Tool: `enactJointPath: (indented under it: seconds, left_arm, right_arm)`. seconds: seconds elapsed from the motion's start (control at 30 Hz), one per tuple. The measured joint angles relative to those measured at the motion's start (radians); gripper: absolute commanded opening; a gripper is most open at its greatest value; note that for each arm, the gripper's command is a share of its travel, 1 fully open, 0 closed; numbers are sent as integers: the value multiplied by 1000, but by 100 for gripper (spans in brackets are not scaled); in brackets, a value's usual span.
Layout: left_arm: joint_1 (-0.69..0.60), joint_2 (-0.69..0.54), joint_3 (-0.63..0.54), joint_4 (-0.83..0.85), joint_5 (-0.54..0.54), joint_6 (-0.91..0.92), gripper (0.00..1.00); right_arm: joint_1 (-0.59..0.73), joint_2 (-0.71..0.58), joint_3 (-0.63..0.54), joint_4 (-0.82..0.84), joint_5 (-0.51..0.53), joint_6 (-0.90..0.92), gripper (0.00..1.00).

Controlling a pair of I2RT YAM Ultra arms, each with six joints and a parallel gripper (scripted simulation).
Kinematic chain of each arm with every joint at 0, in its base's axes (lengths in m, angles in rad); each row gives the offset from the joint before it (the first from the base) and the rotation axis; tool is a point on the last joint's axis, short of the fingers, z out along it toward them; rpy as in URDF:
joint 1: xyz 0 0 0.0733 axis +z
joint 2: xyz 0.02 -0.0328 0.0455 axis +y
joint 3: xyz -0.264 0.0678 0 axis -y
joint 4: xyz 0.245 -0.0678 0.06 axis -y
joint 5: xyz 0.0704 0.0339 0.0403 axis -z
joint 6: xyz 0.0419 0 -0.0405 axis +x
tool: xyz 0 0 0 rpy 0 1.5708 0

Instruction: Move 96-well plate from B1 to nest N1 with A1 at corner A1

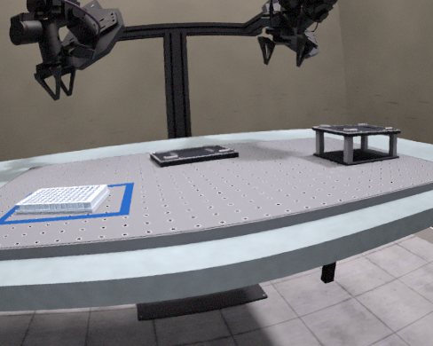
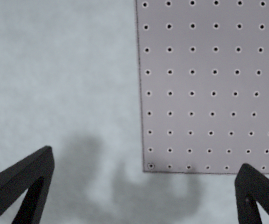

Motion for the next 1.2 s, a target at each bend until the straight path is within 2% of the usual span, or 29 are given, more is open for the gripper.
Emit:
enactJointPath:
  seconds: [0.63,0.8,0.97,1.1,1.2]
  left_arm:
    - [0,0,0,0,0,1,100]
    - [-6,0,9,11,5,33,100]
    - [-82,27,149,43,25,117,100]
    - [-121,102,296,148,53,195,100]
    - [-121,166,343,230,69,242,100]
  right_arm:
    - [0,0,0,2,0,1,100]
    - [1,0,0,28,4,58,100]
    - [53,0,33,74,3,233,100]
    - [129,0,80,147,1,399,100]
    - [164,19,98,215,11,498,100]
